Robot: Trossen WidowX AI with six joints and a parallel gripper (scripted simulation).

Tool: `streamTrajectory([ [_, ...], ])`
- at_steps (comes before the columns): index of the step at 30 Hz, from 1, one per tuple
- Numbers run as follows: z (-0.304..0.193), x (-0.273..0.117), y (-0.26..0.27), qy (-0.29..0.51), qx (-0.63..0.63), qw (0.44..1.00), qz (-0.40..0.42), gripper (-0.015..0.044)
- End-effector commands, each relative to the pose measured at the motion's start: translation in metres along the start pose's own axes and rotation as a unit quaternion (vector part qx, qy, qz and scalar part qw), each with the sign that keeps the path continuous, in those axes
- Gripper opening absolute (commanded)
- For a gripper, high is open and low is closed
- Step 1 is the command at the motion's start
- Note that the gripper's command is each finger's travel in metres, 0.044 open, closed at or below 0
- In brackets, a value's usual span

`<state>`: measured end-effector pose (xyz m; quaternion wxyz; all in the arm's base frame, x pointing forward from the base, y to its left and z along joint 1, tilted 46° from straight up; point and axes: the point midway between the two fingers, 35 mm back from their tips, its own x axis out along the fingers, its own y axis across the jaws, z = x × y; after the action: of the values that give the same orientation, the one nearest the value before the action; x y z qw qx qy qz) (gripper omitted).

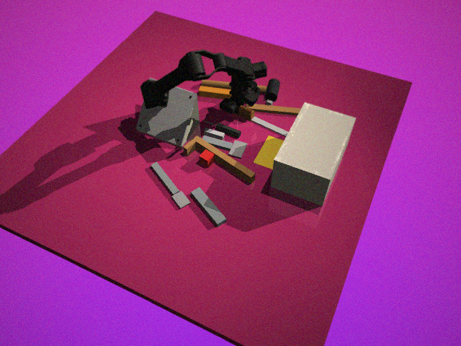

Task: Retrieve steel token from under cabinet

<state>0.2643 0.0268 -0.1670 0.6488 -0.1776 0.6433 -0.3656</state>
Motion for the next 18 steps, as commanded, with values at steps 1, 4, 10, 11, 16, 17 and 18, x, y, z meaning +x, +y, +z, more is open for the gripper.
streamTrajectory([
  [1,0.008,0.0,0.001,0.001,0.0,1.0,0.002,0.0],
  [4,0.013,0.0,0.001,0.001,0.0,1.0,0.002,0.0],
  [10,0.021,0.0,0.001,0.0,0.0,1.0,0.002,0.0],
  [11,0.023,0.0,0.001,0.0,0.0,1.0,0.002,0.0],
  [16,0.029,0.0,0.001,0.0,0.0,1.0,0.001,0.0],
  [17,0.031,0.0,0.001,0.0,0.0,1.0,0.001,0.0],
  [18,0.032,0.0,0.001,0.0,0.0,1.0,0.001,0.0],
])
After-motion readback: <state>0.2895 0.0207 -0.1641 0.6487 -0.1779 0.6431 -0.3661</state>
